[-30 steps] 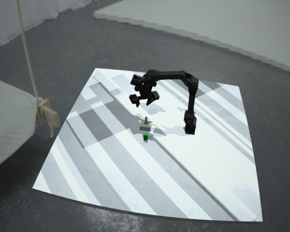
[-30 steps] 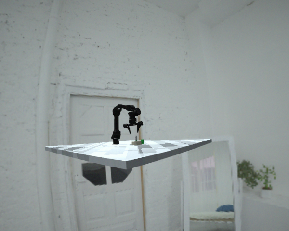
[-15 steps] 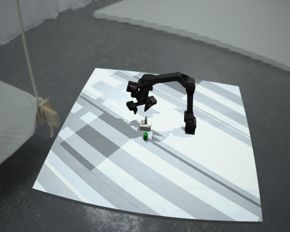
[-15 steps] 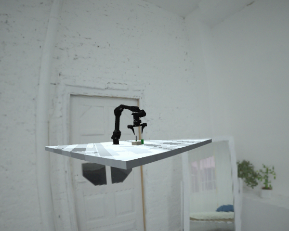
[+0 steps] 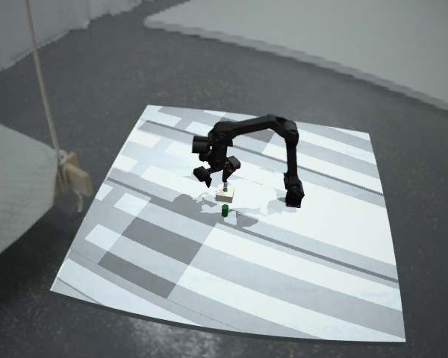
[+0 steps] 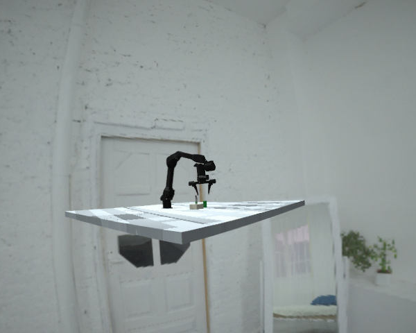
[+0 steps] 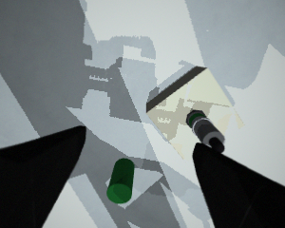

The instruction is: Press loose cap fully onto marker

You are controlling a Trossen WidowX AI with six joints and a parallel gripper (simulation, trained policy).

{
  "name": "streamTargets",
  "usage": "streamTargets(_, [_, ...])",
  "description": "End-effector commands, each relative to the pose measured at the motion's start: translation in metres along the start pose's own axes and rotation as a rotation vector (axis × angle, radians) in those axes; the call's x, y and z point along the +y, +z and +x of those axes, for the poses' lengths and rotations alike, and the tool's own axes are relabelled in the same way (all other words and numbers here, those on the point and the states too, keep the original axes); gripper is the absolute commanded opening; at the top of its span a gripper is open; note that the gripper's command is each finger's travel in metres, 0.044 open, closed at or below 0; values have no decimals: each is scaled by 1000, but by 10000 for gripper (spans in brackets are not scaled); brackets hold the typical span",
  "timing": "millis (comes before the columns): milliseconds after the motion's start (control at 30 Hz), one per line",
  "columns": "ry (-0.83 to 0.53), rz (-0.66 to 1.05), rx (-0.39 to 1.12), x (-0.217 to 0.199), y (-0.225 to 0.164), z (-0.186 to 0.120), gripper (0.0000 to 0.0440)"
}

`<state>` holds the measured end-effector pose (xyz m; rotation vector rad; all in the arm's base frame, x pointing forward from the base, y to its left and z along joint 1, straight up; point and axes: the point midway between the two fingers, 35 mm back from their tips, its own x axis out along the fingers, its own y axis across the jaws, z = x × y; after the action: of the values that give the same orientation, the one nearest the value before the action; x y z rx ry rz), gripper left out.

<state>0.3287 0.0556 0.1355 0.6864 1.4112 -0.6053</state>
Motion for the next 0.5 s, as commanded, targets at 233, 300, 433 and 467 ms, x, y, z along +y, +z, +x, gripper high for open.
streamTargets(233, [-27,-59,62,15,-31,7,343])
streamTargets(300, [-35,-71,70,16,-37,9,342])
streamTargets(433, [-54,-97,85,18,-46,13,342])
streamTargets(467, [-59,-103,88,18,-48,14,341])
